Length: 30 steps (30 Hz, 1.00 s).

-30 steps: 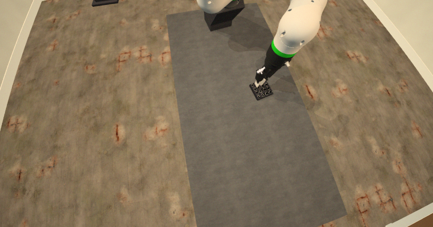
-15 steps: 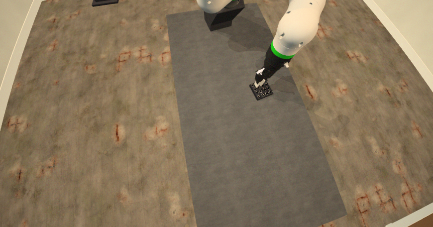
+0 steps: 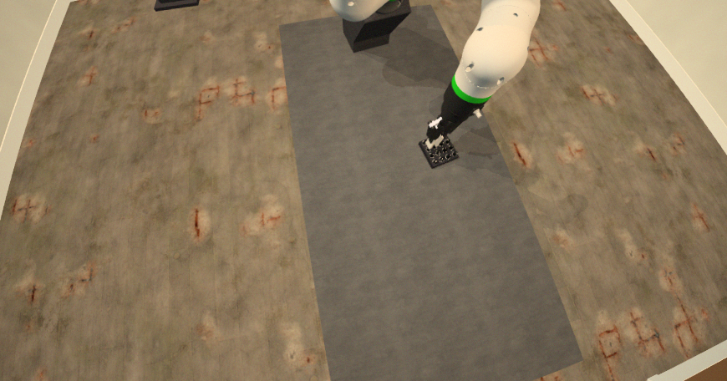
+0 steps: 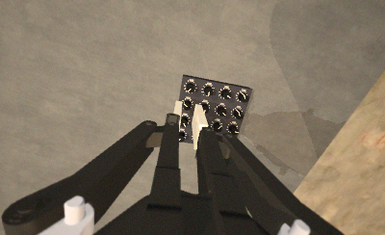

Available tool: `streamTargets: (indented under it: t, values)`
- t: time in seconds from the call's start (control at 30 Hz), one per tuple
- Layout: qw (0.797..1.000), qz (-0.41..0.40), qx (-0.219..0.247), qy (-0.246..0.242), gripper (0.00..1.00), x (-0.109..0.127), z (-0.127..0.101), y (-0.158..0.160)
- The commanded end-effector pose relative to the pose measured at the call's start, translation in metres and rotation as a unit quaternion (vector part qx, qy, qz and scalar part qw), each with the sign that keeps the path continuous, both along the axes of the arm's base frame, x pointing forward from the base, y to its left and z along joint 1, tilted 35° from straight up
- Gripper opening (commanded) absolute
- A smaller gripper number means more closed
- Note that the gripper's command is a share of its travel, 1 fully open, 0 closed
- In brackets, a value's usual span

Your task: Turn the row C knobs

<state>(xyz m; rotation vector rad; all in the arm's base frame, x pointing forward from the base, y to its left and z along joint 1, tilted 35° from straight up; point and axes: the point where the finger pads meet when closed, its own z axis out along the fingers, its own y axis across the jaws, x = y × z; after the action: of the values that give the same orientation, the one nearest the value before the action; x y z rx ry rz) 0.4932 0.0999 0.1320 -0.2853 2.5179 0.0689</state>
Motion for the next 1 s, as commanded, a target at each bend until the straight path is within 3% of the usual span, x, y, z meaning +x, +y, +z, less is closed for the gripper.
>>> streamTargets:
  t: [0.0,0.97]
  values:
    - [1.0,0.0,0.0,0.0,0.12,0.002,-0.002,0.0]
    - [1.0,0.0,0.0,0.0,0.12,0.012,-0.017,0.003]
